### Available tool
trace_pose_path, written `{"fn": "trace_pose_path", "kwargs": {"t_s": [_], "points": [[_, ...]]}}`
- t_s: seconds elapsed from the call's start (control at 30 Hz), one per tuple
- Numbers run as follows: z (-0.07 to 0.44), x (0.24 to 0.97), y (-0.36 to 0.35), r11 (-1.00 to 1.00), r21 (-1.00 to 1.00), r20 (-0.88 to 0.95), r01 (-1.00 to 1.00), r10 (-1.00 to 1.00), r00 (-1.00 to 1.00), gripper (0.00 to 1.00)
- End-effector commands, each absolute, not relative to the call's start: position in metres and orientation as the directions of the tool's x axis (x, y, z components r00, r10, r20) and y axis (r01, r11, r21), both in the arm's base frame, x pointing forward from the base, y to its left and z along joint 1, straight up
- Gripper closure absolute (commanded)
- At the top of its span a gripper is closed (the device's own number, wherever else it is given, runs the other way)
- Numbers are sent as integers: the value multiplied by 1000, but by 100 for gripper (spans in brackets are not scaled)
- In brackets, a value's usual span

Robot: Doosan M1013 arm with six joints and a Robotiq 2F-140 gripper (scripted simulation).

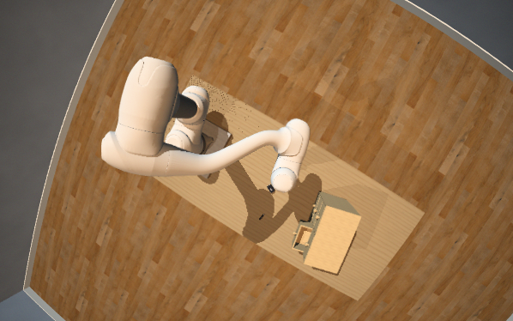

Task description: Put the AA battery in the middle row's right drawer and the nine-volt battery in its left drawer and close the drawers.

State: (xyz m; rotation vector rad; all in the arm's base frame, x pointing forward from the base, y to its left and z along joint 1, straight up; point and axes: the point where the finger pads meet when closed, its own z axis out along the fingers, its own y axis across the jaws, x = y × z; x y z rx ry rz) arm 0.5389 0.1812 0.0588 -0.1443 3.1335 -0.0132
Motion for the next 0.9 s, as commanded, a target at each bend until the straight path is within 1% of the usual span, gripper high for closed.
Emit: {"fn": "trace_pose_path", "kwargs": {"t_s": [0.0,0.4,0.87], "points": [[44,538,180,996,-7,0,-92,-92,-996,83],[26,538,180,996,-7,0,-92,-92,-996,83],[24,538,180,996,-7,0,-92,-92,-996,83]]}}
